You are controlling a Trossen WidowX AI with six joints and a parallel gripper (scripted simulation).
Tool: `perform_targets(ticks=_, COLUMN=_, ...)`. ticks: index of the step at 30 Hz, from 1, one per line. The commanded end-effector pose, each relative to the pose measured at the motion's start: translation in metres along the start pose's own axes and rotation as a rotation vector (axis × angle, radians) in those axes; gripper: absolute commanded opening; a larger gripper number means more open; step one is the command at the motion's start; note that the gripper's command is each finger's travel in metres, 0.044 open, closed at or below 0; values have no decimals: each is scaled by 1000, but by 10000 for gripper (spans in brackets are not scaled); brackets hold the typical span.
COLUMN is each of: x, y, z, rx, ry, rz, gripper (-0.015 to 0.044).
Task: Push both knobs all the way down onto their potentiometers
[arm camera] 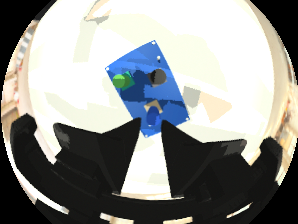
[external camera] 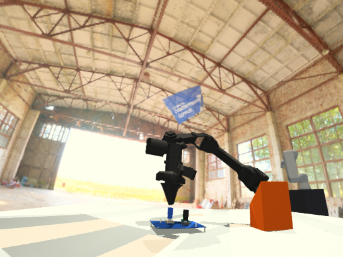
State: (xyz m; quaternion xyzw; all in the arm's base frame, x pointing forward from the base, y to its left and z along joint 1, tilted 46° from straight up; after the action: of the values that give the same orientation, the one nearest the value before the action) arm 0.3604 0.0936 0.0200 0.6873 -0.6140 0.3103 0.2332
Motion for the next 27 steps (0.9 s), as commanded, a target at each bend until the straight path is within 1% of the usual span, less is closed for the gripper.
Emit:
perform_targets(ticks=1, x=-1, y=0, z=0, rx=2, ry=0, rz=-2, gripper=210)
perform_targets(ticks=4, x=-2, y=18, z=-7, rx=2, ry=-5, rz=-3, gripper=289)
perform_targets(ticks=10, x=1, y=93, z=-23, rx=2, ry=-13, rz=-6, gripper=440)
perform_targets(ticks=14, x=8, y=145, z=-24, rx=1, ry=-11, rz=-6, gripper=440)
perform_targets(ticks=16, x=11, y=163, z=-22, rx=0, ry=-9, rz=-5, gripper=440)
perform_targets(ticks=27, x=12, y=165, z=-22, rx=0, ry=-8, rz=-5, gripper=440)
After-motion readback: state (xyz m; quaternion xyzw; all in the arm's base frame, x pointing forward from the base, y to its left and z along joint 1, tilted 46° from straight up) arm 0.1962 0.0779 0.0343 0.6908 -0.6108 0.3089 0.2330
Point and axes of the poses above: the point midway between the two fingers, 35 mm back from their tips, its own z axis out along the fingers, its own x axis across the jaws, y = z × x, the point moved 3 cm from there along -z, back along the fingers, and after that the axes turned 15 degrees about -z, right-handed, at the moved point
